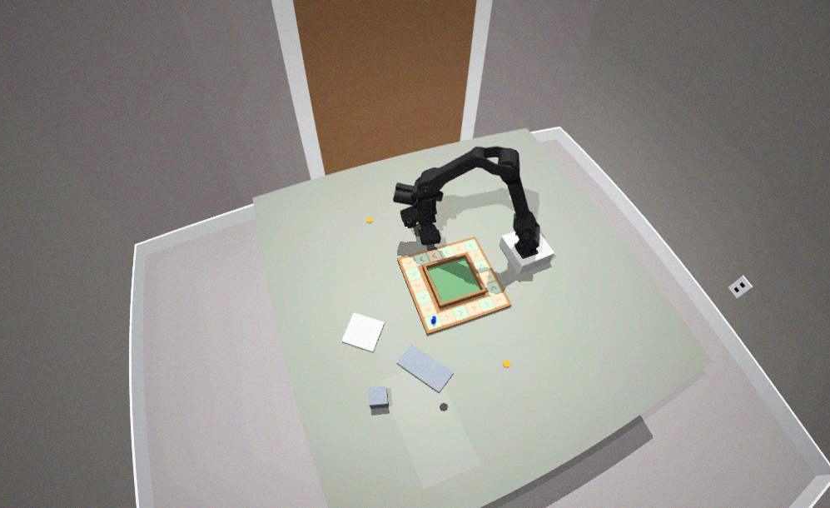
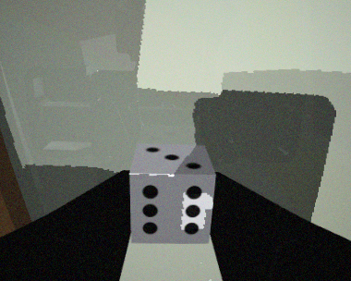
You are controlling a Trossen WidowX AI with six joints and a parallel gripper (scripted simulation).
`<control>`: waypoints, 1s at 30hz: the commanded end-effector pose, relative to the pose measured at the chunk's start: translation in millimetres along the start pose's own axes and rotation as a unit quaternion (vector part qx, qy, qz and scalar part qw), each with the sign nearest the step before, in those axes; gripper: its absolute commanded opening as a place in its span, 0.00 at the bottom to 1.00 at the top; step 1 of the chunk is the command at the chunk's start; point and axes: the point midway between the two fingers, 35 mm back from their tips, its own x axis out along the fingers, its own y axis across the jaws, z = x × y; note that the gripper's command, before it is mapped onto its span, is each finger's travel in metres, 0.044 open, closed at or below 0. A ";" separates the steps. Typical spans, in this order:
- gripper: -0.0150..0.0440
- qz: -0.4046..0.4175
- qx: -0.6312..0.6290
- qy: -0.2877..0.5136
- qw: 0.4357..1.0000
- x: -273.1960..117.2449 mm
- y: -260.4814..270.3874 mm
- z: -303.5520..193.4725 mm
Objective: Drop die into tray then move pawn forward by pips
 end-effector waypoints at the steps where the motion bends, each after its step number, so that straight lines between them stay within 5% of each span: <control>1: 0.37 -0.001 -0.002 0.002 1.000 1.3 -0.1 -1.4; 4: 0.25 -0.001 -0.002 0.002 1.000 -2.2 -0.6 -0.5; 24: 0.25 -0.001 -0.002 0.002 1.000 -117.7 -6.4 7.1; 30: 0.25 -0.001 -0.004 0.002 1.000 -121.0 -2.2 6.9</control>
